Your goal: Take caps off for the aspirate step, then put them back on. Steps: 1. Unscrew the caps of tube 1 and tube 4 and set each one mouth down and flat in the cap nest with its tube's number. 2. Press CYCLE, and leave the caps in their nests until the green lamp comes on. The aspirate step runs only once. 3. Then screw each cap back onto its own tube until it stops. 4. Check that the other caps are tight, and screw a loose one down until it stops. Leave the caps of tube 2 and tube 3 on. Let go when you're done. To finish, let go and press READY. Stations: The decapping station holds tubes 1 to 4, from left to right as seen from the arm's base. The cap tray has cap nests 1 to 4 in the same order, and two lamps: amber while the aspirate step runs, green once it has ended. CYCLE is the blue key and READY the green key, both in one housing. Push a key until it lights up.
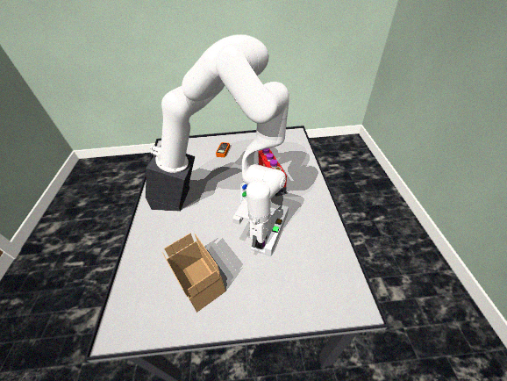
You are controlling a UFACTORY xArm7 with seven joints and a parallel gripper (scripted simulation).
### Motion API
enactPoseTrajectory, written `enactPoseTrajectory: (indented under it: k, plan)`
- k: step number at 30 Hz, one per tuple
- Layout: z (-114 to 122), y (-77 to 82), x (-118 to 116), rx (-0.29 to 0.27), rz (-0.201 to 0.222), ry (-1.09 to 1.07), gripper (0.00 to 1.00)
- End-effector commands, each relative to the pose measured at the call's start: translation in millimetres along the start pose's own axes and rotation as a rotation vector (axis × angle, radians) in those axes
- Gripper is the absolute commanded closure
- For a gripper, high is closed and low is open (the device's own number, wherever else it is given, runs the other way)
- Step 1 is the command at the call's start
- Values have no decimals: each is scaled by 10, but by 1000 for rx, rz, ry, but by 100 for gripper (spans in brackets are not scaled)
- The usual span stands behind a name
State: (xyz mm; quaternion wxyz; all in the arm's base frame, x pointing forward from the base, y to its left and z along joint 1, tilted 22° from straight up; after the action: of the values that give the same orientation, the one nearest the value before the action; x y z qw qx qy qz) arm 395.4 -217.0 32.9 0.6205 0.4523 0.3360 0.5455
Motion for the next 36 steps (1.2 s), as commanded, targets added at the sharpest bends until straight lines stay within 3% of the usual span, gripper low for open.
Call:
enactPoseTrajectory:
  k: [1,12,13,27,36]
  plan:
    - [6,-14,-5,-3,-2,0,54]
    - [6,-39,-5,-3,-2,0,54]
    - [6,-39,-4,-3,-2,0,100]
    - [5,-40,-4,-3,-2,0,100]
    - [5,410,-4,-3,-2,0,100]
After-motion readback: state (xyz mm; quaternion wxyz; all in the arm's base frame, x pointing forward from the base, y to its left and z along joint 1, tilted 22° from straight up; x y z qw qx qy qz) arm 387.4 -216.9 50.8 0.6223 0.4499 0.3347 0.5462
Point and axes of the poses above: the point where the finger pads meet when closed, its own y axis back along the fingers, its own x axis across the jaws, z = x × y, the point moved 7 cm from there along y, back along the fingers, and after that the axes turned 4 degrees about y, right-handed, at the moved point
